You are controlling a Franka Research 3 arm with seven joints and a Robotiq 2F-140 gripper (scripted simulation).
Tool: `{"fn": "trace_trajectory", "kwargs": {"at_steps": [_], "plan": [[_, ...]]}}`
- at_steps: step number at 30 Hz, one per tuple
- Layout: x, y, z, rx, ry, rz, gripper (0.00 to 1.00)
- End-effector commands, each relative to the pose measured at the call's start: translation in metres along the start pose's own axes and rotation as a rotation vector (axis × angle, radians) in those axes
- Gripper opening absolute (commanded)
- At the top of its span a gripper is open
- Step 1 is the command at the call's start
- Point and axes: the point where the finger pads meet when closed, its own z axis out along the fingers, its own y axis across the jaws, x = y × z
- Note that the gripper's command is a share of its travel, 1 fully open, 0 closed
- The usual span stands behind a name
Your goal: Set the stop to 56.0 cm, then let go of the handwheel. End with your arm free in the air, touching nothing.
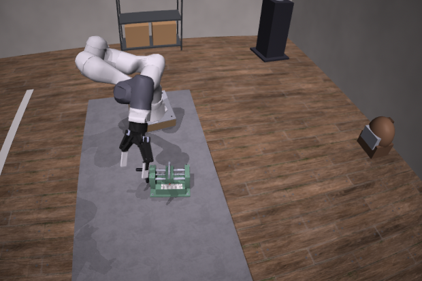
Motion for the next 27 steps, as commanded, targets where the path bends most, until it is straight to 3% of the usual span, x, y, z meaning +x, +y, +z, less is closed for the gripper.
{"fn": "trace_trajectory", "kwargs": {"at_steps": [1, 5, 6, 9, 11, 12, 13, 17, 18, 21, 22, 27], "plan": [[-0.024, 0.041, 0.004, -0.107, -0.086, 0.243, 1.00], [-0.024, 0.041, 0.004, -0.127, -0.103, 0.290, 1.00], [-0.051, 0.073, 0.000, -0.191, -0.164, 0.371, 1.00], [-0.051, 0.073, 0.000, -0.232, -0.193, 0.454, 1.00], [-0.051, 0.073, 0.000, -0.232, -0.193, 0.454, 1.00], [-0.076, 0.097, -0.007, -0.297, -0.248, 0.529, 1.00], [-0.076, 0.097, -0.007, -0.313, -0.258, 0.558, 1.00], [-0.076, 0.097, -0.007, -0.324, -0.263, 0.579, 1.00], [-0.094, 0.113, -0.015, -0.394, -0.313, 0.665, 1.00], [-0.094, 0.113, -0.015, -0.394, -0.313, 0.665, 1.00], [-0.105, 0.122, -0.021, -0.438, -0.341, 0.714, 1.00], [-0.111, 0.126, -0.024, -0.460, -0.356, 0.738, 1.00]]}}
